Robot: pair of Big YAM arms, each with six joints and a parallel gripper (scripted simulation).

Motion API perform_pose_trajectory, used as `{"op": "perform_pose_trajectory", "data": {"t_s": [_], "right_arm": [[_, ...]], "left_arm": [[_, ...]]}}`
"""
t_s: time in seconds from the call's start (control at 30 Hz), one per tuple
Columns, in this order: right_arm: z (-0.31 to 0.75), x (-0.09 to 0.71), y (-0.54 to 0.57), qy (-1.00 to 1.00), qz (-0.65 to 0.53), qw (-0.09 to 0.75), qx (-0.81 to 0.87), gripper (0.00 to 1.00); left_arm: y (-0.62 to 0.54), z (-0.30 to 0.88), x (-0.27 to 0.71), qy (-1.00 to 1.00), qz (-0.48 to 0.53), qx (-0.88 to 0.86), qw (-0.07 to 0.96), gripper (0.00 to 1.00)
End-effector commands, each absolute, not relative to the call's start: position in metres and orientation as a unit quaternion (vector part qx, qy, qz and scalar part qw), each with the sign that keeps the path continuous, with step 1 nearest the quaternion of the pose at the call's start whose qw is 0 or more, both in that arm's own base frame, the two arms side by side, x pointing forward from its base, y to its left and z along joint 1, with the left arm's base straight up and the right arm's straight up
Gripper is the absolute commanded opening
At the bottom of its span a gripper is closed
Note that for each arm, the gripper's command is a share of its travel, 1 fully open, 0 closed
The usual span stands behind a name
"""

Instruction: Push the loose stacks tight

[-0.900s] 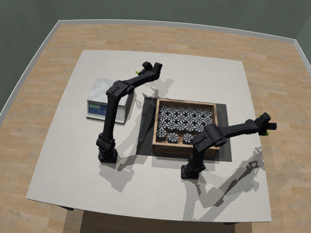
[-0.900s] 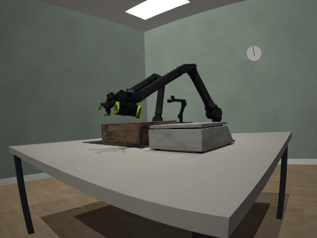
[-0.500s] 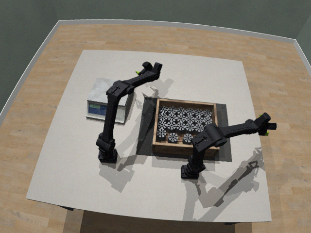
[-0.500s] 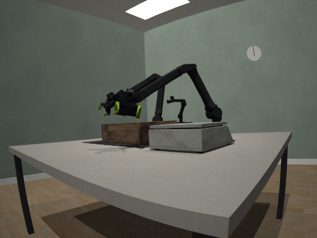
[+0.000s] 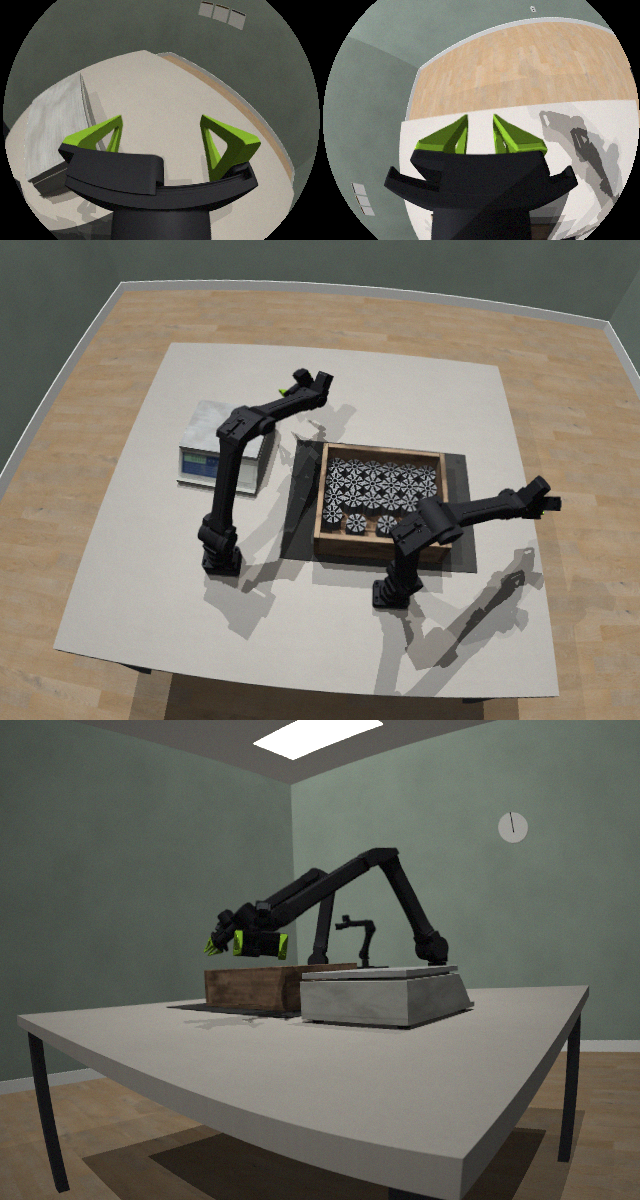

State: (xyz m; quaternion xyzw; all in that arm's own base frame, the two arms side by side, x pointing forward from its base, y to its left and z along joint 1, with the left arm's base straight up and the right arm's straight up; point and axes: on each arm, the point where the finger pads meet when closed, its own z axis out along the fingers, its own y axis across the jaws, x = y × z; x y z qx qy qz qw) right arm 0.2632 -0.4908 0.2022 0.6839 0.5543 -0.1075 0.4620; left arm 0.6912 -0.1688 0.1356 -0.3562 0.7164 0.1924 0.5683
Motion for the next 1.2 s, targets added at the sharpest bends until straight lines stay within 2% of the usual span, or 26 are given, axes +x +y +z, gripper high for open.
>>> {"op": "perform_pose_trajectory", "data": {"t_s": [0.0, 0.77, 1.17], "right_arm": [[0.219, 0.261, -0.425, 0.609, -0.118, 0.431, 0.656, 0.00], [0.192, 0.235, -0.225, 0.724, -0.113, 0.262, 0.628, 0.00], [0.175, 0.223, -0.127, 0.775, -0.116, 0.167, 0.599, 0.00]], "left_arm": [[-0.197, 0.194, 0.669, 0.765, 0.163, -0.280, 0.557, 1.00], [-0.262, 0.255, 0.574, 0.878, 0.030, -0.009, 0.477, 1.00], [-0.295, 0.281, 0.479, 0.879, -0.068, 0.189, 0.433, 1.00]]}}
